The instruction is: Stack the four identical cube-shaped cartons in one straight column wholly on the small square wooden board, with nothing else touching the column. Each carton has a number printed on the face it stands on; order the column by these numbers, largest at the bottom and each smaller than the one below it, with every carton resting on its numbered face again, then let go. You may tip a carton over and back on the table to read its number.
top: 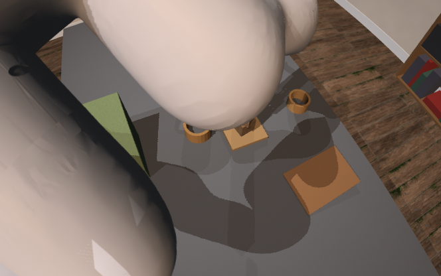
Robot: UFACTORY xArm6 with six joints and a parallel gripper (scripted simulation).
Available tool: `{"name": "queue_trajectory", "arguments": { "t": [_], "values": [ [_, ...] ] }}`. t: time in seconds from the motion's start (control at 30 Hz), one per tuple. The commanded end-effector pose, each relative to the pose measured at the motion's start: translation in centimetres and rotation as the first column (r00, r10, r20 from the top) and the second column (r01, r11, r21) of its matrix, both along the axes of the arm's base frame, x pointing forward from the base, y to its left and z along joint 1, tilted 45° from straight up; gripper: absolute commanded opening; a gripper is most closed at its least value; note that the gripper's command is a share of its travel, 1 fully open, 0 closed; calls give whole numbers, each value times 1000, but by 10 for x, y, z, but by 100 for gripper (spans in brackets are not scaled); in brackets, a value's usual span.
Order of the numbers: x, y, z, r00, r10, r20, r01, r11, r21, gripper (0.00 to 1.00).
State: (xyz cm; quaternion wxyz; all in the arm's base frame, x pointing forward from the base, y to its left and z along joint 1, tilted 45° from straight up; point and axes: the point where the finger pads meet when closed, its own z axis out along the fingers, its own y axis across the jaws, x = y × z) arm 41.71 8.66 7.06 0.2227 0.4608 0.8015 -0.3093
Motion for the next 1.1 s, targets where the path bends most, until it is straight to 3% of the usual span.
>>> {"name": "queue_trajectory", "arguments": {
  "t": [0.0, 0.97, 1.07],
  "values": [
    [1, 1, 1, 1000, 1, 3, -1, 1000, 2, 100],
    [1, 2, 1, 1000, 3, 1, -3, 1000, 2, 100],
    [-1, 16, -10, 995, 75, -70, -76, 997, -1, 100]
  ]
}}
